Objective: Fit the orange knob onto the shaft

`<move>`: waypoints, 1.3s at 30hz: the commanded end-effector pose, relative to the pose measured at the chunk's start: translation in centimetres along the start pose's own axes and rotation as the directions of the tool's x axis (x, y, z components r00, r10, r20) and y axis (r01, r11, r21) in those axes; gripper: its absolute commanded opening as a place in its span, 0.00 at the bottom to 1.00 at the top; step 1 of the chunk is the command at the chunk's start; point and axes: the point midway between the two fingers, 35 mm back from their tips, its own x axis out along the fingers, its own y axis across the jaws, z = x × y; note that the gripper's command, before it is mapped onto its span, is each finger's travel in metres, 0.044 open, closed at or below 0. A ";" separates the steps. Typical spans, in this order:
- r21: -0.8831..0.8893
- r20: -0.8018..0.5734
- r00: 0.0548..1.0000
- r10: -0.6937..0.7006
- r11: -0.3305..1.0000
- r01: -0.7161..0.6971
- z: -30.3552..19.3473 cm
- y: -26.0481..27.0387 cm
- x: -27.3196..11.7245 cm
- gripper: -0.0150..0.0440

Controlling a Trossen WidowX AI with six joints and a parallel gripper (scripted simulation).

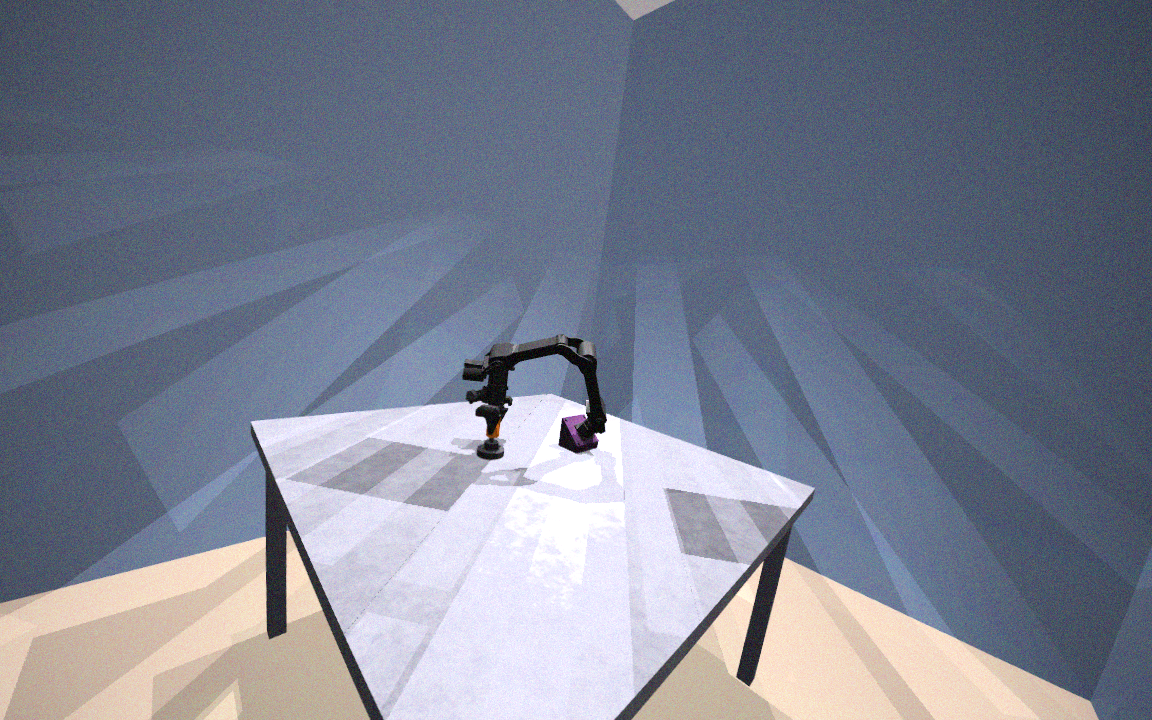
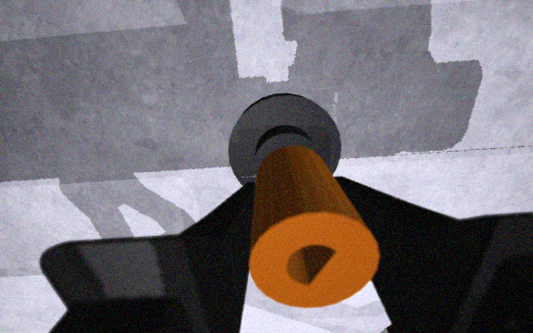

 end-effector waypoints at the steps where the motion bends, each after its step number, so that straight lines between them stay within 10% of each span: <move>1: 0.013 0.002 1.000 -0.002 1.000 0.002 0.0 -0.1 0.1 0.25; 39: 0.221 0.002 1.000 -0.002 0.975 0.001 0.0 0.0 0.3 0.25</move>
